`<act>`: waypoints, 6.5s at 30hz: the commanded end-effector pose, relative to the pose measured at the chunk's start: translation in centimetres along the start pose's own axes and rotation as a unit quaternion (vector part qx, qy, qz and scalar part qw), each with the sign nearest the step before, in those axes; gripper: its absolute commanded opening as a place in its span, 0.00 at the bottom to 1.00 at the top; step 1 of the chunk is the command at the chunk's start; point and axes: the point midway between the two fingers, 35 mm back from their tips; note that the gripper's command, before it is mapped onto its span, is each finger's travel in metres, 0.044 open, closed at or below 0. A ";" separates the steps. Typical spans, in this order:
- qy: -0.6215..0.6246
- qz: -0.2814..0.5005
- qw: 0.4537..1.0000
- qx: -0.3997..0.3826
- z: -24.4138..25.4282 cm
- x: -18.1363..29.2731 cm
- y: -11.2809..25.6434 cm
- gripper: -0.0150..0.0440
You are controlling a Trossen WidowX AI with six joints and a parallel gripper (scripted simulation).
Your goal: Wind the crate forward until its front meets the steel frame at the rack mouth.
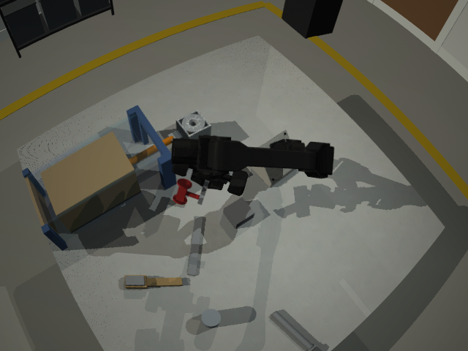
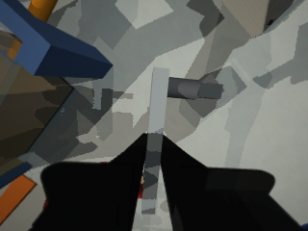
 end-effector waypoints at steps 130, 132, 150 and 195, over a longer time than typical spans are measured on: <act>-0.314 -0.311 0.715 -0.541 7.1 -28.9 -5.9 0.25; -0.309 -0.317 0.704 -0.555 7.1 -28.9 -5.9 0.25; -0.307 -0.315 0.707 -0.554 8.1 -27.5 -6.2 0.25; -0.258 -0.358 0.705 -0.556 10.0 -24.1 -10.5 0.25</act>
Point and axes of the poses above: the point midway between the two fingers, 35 mm back from their tips, its own y axis back along the fingers, its own z axis across the jaws, x = y × z, and after that the axes turned 9 degrees about y, right-handed
